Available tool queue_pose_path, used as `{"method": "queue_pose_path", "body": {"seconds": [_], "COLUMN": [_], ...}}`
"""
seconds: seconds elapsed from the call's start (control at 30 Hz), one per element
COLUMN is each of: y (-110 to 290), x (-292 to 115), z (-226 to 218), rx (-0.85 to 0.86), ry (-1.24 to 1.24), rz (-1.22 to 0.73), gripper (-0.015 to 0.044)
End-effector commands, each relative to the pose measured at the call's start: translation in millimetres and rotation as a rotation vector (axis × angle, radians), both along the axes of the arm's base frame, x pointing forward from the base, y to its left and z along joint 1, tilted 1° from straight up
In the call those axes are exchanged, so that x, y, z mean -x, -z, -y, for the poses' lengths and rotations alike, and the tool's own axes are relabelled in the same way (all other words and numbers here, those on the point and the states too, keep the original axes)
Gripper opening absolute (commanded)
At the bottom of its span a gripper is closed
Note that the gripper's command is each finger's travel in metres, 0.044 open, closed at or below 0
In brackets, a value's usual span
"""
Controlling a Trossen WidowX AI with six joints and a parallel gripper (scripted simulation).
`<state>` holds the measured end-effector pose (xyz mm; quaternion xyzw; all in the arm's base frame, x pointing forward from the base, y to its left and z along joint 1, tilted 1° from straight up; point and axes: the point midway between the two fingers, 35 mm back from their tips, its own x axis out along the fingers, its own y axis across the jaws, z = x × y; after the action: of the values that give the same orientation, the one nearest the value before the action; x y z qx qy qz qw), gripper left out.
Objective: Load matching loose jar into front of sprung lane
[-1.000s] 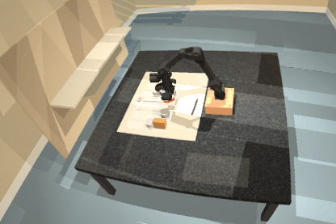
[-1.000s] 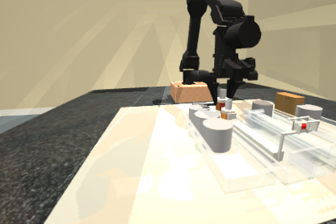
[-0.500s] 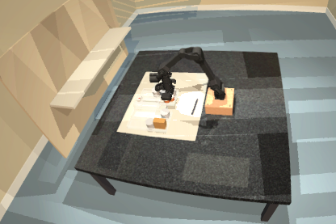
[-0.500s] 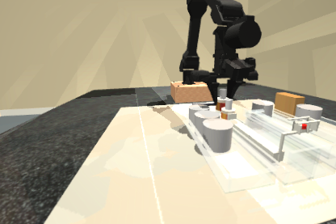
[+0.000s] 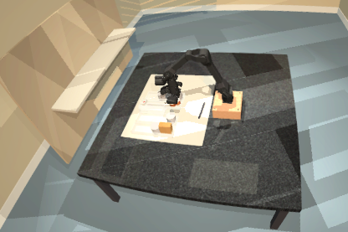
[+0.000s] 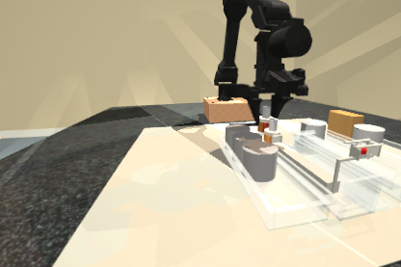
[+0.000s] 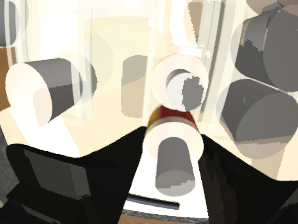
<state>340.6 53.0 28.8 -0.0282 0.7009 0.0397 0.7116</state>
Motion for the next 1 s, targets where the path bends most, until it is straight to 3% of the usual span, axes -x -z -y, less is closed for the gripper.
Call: {"method": "queue_pose_path", "body": {"seconds": [0.0, 0.97], "y": [-2.2, -2.4], "x": [-6.9, -10.3], "z": [-1.2, -1.5], "rx": [-0.005, -0.005], "ry": [-0.005, -0.005], "rz": [0.027, 0.027], "gripper": [0.0000, 0.0000]}}
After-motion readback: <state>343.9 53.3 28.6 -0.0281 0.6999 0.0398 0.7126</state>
